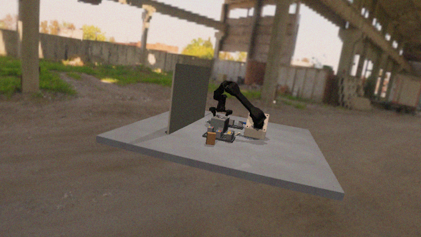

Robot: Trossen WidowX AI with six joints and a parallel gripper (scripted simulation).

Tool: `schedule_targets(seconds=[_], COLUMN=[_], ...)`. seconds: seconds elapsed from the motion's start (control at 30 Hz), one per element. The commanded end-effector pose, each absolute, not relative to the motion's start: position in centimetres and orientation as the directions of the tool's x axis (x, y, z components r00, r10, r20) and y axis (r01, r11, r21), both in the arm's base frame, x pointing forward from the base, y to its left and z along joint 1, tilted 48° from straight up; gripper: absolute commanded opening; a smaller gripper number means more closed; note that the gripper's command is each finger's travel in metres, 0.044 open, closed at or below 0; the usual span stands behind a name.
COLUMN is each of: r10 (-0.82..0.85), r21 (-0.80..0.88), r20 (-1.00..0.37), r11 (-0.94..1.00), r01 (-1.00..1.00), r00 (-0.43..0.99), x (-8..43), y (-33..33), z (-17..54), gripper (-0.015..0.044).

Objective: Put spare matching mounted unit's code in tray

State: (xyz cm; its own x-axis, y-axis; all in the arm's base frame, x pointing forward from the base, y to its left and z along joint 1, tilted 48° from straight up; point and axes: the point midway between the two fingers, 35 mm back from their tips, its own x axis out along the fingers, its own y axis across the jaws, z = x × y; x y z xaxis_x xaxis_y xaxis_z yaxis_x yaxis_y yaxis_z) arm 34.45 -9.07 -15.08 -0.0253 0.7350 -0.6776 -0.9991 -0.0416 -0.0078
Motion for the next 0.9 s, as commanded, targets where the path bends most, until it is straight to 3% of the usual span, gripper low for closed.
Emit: schedule_targets(seconds=[0.0,0.17,0.87], r10=[0.729,0.73,0.724], r21=[-0.017,-0.014,-0.026], r20=[-0.685,-0.683,-0.69], r11=[-0.036,-0.034,-0.014], r01=[-0.999,-0.999,-1.0], r00=[-0.015,-0.015,0.008], x=[34.9,34.6,34.8], y=[-11.8,-16.6,-16.9], z=[-13.1,-8.3,-8.4], gripper=[0.044,0.044,0.044])
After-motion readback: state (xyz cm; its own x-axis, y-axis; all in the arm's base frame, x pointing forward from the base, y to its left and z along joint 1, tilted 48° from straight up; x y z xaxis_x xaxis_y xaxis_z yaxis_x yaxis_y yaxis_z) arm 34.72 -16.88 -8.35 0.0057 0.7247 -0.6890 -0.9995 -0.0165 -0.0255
